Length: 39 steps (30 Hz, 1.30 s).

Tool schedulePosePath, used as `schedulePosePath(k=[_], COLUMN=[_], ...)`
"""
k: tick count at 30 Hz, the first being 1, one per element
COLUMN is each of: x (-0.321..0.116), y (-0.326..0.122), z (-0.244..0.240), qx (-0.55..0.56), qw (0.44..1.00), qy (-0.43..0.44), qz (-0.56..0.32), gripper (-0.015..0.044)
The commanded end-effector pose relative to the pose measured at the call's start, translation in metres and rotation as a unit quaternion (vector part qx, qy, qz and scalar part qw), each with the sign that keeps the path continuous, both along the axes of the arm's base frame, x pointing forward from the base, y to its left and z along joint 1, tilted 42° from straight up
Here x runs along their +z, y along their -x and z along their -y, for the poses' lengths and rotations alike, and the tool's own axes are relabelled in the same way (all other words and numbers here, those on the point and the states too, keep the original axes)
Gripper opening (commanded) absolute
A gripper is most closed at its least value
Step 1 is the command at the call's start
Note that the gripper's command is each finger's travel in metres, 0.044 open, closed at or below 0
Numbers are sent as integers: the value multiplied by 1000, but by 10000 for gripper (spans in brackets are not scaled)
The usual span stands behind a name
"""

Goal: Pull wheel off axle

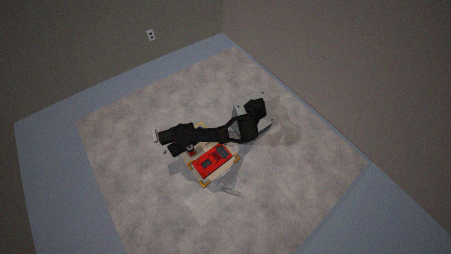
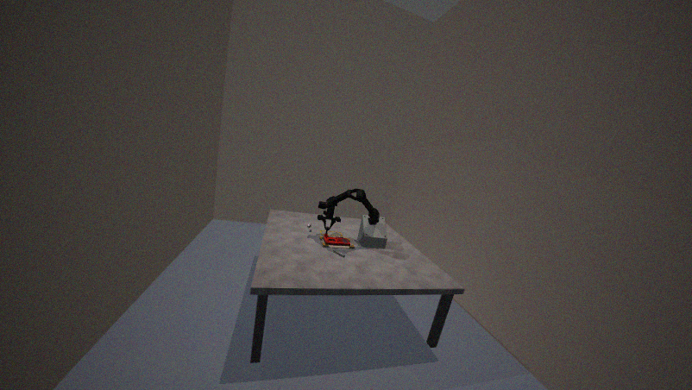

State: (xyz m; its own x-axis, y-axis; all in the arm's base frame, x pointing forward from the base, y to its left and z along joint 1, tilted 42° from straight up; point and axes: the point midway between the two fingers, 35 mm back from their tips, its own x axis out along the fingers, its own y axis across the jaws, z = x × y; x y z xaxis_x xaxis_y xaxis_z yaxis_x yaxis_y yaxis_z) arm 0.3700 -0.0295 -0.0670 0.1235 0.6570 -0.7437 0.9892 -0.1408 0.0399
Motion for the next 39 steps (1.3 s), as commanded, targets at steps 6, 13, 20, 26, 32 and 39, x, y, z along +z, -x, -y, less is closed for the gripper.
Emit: schedulePosePath(k=[6,13,20,26,32,39], x=[23,4,-17,-33,-42,-53], y=[6,18,40,62,74,72], z=[21,34,58,75,84,74], qx=[1,-3,-2,0,1,1], qw=[1000,1000,1000,1000,1000,1000], qy=[4,4,7,7,6,6], qz=[4,1,2,2,3,3], gripper=[0,0,0,0,0,0])
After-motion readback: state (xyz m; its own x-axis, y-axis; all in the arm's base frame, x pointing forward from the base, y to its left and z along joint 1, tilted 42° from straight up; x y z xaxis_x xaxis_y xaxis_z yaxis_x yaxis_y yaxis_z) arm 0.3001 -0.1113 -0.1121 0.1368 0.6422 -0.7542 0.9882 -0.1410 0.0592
